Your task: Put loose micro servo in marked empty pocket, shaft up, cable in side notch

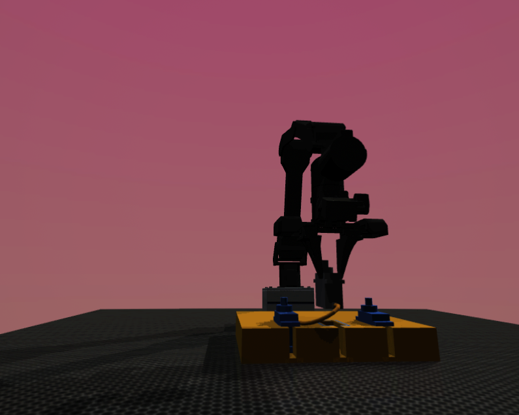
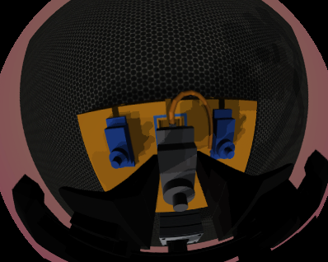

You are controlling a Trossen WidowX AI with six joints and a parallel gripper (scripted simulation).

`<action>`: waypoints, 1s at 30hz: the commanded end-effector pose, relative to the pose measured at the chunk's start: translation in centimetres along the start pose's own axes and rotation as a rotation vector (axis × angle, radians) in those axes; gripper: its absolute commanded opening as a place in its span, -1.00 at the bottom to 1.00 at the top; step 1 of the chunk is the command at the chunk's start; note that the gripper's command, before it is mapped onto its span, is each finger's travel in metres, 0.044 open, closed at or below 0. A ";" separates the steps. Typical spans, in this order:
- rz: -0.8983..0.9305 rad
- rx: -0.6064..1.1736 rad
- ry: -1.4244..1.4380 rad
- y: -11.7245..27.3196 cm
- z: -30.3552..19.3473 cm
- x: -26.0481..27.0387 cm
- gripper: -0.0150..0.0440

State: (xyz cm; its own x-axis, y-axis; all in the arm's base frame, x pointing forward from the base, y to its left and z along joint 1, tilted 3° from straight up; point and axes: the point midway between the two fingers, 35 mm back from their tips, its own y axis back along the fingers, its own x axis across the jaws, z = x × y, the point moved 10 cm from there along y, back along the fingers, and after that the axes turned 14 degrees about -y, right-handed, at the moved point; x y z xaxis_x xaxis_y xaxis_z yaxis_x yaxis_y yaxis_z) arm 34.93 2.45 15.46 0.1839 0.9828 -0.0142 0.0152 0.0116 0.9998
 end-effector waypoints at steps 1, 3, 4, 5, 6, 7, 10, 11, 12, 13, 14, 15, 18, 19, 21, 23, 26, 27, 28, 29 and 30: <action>0.003 -0.002 0.006 -0.5 0.1 0.0 -0.49; 0.003 -0.002 0.006 -0.8 0.1 0.0 -0.49; 0.003 -0.002 0.006 -1.0 0.1 0.0 -0.49; 0.003 -0.002 0.006 -1.1 0.1 0.0 -0.49; 0.003 -0.002 0.006 -1.3 0.1 0.0 -0.49; 0.003 -0.002 0.006 -1.4 0.1 0.0 -0.49; 0.003 -0.002 0.006 -1.5 0.1 0.0 -0.49; 0.003 -0.002 0.006 -1.5 0.1 0.0 -0.49; 0.003 -0.002 0.006 -1.5 0.1 0.0 -0.49; 0.003 -0.002 0.006 -1.5 0.1 0.0 -0.49; 0.003 -0.002 0.006 -1.5 0.1 0.0 -0.49; 0.003 -0.002 0.006 -1.5 0.1 0.0 -0.49; 0.003 -0.002 0.006 -1.5 0.1 0.0 -0.49; 0.003 -0.002 0.006 -1.5 0.1 0.0 -0.49; 0.003 -0.002 0.006 -1.5 0.1 0.0 -0.49; 0.003 -0.002 0.006 -1.6 0.1 0.0 -0.49; 0.003 -0.002 0.006 -1.8 0.1 0.0 -0.49; 0.003 -0.002 0.006 -1.9 0.1 0.0 -0.49; 0.003 -0.002 0.006 -2.0 0.1 0.0 -0.49; 0.003 -0.002 0.006 -2.1 0.1 0.0 -0.49; 0.003 -0.002 0.006 -2.2 0.1 0.0 -0.49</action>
State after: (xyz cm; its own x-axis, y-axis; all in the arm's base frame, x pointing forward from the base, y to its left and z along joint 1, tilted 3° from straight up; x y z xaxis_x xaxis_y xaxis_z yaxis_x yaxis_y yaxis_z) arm 35.01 2.44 13.56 0.1838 0.9829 -0.0139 0.0141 0.0115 0.9998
